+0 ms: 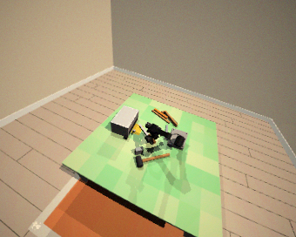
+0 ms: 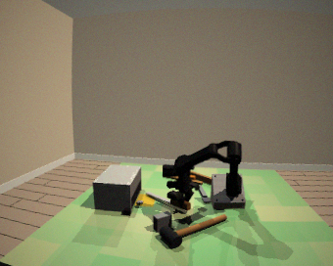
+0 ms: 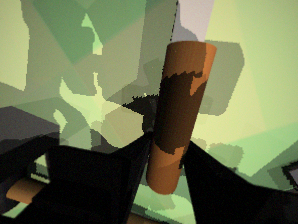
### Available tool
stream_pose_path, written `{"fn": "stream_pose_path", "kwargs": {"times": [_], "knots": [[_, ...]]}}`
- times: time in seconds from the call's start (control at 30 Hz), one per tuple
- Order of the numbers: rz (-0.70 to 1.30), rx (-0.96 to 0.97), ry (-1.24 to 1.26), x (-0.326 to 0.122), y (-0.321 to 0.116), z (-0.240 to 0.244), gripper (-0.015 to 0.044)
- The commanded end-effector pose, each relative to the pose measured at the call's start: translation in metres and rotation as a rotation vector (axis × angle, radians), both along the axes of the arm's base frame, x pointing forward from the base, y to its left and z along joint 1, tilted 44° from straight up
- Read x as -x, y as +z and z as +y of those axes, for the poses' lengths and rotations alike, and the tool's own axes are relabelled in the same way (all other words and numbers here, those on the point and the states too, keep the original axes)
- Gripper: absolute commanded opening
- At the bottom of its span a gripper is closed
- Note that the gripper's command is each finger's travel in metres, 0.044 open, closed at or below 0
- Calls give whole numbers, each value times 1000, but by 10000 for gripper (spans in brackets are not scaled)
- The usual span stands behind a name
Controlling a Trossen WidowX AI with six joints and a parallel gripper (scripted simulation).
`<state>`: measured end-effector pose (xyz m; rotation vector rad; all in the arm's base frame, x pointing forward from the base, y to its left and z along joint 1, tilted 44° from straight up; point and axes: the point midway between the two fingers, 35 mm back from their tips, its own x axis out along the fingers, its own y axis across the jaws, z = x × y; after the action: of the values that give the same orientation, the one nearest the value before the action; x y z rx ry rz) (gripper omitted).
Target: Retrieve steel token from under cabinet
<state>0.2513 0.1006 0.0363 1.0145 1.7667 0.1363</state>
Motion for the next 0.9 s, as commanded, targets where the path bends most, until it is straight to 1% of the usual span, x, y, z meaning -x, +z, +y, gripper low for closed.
{"fn": "stream_pose_path", "kwargs": {"times": [0.0, 0.87], "knots": [[-12, 0, -11, -3, 7, 2, 0], [-12, -2, -11, 0, 32, 29, 0]]}}
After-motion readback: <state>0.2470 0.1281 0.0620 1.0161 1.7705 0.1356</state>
